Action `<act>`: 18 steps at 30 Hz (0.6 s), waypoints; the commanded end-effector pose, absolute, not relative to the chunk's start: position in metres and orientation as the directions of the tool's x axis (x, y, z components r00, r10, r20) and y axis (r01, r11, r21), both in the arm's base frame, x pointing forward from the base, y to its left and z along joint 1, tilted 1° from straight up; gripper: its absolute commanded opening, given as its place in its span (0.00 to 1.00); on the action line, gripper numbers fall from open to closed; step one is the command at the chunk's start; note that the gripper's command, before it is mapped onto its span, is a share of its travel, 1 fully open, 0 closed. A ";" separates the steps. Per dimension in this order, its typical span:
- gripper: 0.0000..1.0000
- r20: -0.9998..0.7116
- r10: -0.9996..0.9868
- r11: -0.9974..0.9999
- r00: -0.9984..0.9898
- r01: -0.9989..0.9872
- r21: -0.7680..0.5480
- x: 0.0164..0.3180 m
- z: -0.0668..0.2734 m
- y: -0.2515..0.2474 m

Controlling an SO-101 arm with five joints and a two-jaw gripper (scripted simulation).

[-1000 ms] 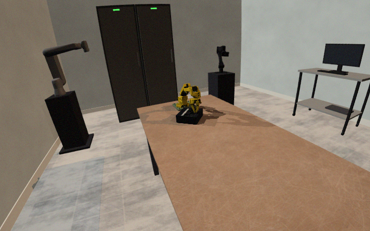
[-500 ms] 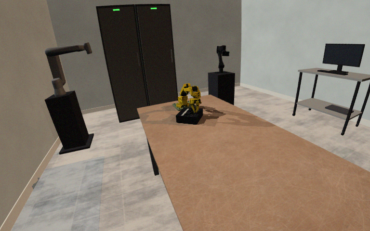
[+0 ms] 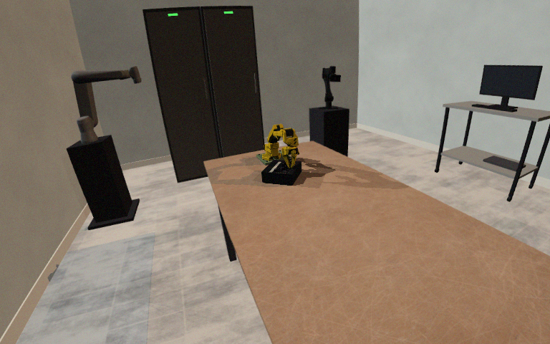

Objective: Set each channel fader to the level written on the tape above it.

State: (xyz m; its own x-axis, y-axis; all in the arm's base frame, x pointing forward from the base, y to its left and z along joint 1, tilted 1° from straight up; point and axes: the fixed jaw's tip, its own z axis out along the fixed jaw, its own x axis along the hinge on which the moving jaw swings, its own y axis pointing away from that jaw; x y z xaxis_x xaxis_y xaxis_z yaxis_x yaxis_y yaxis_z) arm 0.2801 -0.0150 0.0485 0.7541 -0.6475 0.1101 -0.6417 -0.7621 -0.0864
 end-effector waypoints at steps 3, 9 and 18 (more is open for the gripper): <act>0.00 0.078 -0.649 -0.761 0.757 -0.646 -0.061 0.274 0.044 -0.018; 0.00 0.078 -0.649 -0.761 0.757 -0.646 -0.061 0.274 0.044 -0.018; 0.00 0.077 -0.649 -0.761 0.757 -0.646 -0.060 0.273 0.045 -0.020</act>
State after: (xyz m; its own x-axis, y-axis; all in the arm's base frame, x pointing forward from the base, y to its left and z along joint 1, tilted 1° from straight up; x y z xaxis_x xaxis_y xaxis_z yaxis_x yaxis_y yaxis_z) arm 0.2787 -0.0157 0.0484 0.7583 -0.6434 0.1053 -0.6381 -0.7655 -0.0820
